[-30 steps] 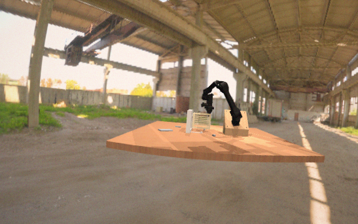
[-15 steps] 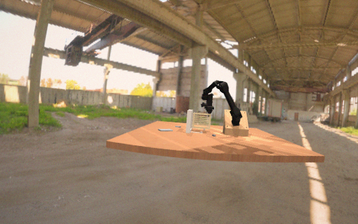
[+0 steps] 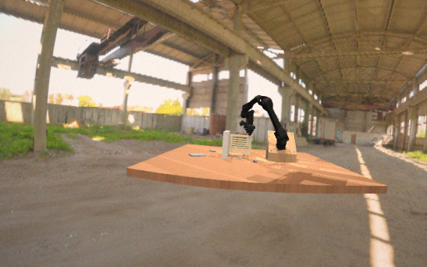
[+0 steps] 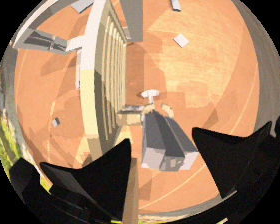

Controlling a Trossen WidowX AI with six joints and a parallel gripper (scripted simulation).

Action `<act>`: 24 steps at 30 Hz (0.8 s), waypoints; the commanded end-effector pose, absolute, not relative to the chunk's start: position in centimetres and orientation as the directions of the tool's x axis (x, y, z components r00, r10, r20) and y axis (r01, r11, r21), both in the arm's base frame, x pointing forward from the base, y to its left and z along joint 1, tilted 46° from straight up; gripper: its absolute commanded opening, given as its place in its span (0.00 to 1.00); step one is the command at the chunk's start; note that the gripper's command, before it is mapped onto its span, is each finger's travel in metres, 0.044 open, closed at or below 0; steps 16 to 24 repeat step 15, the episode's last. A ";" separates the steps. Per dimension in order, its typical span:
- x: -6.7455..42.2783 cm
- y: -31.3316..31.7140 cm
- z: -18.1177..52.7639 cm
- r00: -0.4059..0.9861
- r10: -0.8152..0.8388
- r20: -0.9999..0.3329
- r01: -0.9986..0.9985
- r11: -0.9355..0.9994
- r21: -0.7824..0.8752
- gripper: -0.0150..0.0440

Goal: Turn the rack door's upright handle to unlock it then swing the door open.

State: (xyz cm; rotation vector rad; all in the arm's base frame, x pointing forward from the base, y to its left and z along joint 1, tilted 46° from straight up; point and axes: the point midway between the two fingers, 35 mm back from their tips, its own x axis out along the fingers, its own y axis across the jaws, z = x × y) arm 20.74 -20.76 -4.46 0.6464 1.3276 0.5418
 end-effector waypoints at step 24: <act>20.4 -22.7 -2.8 0.165 0.688 -0.707 0.000 0.717 0.697 0.76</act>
